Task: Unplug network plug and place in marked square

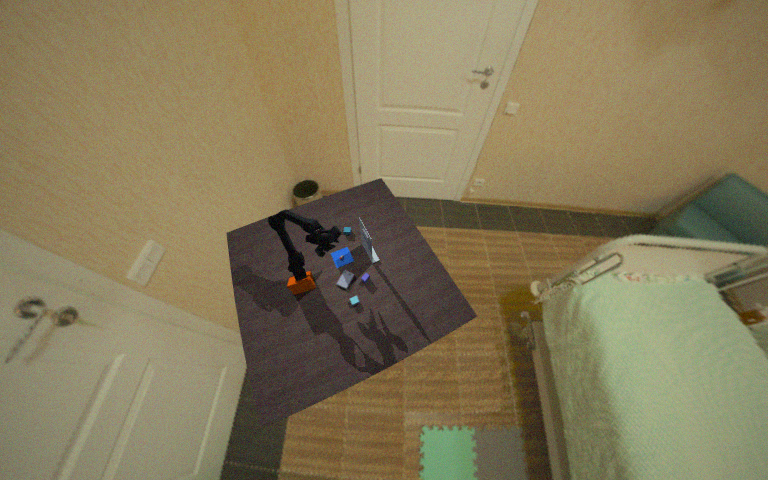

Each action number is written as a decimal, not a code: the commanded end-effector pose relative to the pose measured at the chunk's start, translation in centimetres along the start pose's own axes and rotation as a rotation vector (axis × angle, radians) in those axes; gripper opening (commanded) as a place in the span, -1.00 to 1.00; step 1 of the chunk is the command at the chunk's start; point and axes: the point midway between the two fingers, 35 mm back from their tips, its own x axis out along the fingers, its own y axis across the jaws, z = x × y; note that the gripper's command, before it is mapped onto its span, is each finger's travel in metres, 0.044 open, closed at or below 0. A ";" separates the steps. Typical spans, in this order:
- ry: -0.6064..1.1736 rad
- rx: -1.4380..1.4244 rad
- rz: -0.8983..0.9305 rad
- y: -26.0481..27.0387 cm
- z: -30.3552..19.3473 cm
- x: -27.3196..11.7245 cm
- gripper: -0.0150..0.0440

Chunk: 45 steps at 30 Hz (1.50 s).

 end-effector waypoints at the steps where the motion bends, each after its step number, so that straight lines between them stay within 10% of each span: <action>1: -0.005 -0.007 -0.006 -0.6 0.1 -0.9 0.04; 12: -0.018 -0.015 -0.020 -1.9 0.5 -3.2 0.04; 23: -0.018 -0.015 -0.020 -1.9 0.5 -3.2 1.00; 45: -0.018 -0.015 -0.020 -1.9 0.5 -3.2 1.00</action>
